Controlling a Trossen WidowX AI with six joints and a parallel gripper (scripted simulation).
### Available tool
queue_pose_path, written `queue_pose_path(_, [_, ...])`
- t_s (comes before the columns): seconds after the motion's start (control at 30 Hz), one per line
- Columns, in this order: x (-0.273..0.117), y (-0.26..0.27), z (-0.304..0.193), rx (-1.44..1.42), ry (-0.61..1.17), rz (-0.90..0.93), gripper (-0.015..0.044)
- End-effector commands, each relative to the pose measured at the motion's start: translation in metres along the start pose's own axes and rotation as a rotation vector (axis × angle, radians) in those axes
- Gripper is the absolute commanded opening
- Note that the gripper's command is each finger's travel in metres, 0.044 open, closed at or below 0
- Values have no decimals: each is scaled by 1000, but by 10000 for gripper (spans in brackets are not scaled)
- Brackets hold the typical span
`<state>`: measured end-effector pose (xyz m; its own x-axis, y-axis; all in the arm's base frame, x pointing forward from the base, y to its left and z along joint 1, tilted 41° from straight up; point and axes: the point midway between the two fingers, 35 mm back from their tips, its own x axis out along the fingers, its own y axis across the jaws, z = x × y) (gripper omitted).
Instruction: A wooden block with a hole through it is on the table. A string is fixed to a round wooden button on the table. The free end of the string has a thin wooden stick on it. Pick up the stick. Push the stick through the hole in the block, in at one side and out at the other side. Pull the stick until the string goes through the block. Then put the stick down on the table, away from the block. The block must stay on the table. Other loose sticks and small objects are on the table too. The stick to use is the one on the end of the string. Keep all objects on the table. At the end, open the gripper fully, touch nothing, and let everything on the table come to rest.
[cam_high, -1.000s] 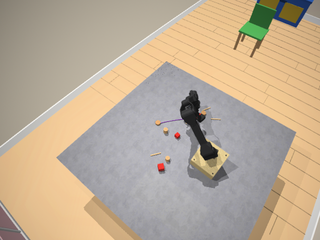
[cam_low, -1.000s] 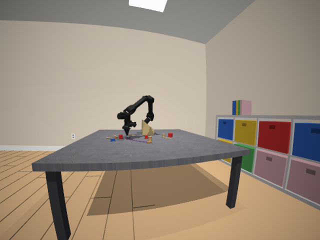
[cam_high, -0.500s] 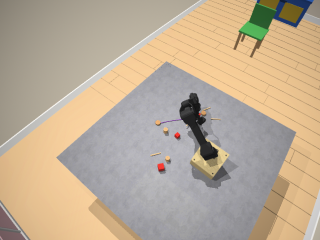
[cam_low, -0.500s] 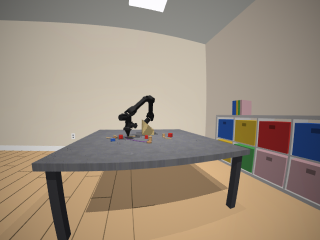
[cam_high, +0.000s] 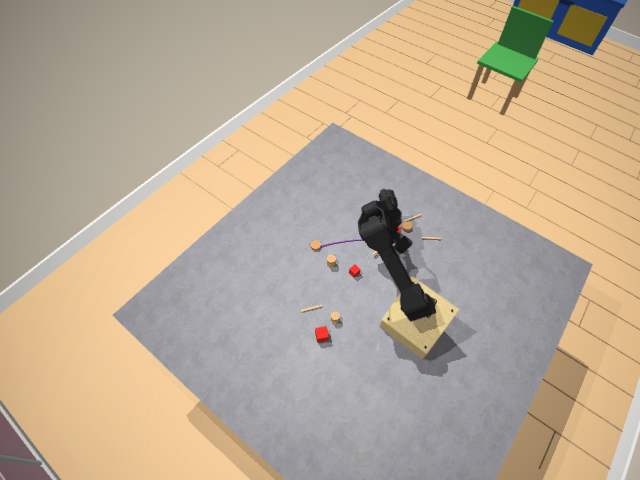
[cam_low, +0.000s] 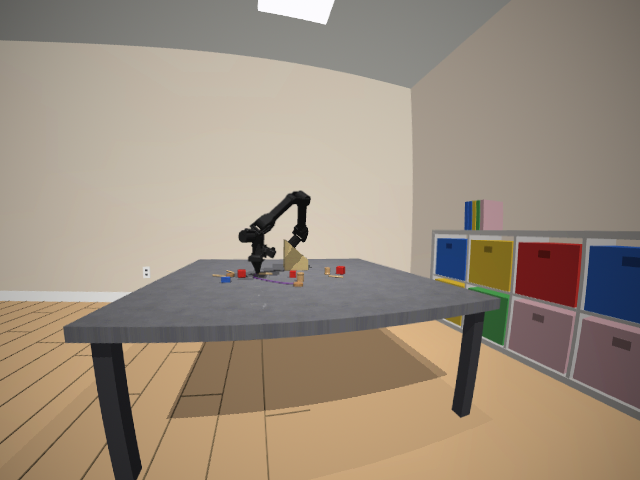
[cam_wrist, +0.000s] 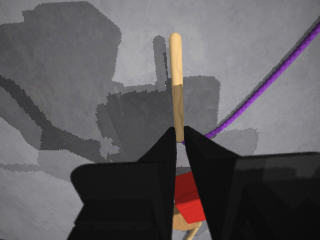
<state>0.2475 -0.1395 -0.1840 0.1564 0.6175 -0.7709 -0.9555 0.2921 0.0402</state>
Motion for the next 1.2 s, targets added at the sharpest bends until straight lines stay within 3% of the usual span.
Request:
queue_pose_path(0.0, [1, 1, 5, 5, -4, 1, 0])
queue_pose_path(1.17, [0, -1, 52, 4, -5, 2, 0])
